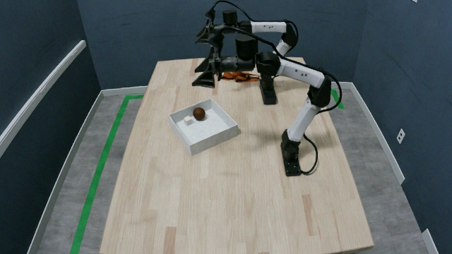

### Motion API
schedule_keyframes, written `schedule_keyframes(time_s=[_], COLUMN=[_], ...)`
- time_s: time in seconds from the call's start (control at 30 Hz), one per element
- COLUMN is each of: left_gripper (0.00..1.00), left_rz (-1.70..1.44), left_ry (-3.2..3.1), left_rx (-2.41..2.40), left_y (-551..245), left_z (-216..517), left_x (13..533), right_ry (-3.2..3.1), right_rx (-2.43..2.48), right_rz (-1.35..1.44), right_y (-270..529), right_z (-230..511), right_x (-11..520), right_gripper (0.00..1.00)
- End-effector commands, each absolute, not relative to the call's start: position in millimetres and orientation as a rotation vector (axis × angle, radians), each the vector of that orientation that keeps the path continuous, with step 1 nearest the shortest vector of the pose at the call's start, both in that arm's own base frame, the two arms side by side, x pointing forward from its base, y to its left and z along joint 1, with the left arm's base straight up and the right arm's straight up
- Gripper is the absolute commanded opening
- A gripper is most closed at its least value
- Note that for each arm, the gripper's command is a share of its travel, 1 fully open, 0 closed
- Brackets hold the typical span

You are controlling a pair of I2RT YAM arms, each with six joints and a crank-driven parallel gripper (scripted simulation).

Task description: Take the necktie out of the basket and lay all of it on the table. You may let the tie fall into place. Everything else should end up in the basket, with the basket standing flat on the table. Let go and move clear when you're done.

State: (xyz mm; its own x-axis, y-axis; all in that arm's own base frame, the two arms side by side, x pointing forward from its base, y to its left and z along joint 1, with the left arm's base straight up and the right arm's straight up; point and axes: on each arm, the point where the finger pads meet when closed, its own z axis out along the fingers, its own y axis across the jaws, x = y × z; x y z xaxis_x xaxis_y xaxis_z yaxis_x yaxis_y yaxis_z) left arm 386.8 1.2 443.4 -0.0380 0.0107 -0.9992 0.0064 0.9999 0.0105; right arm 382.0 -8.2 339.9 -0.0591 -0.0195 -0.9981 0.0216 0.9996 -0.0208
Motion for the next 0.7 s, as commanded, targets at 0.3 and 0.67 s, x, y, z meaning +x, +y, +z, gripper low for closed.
schedule_keyframes(time_s=[0.3, 0.67], left_gripper=[1.0, 1.0], left_rz=[0.004, 0.004], left_ry=[1.599, 1.599], left_rx=[0.013, 0.013], left_y=[1.2, 1.2], left_z=[453.2, 453.2], left_x=[384.2, 384.2], right_ry=[1.601, 1.601], right_rx=[0.012, 0.012], right_rz=[-0.032, -0.032], right_y=[-8.0, -7.6], right_z=[360.8, 394.1], right_x=[383.8, 383.4], right_gripper=[1.0, 1.0])
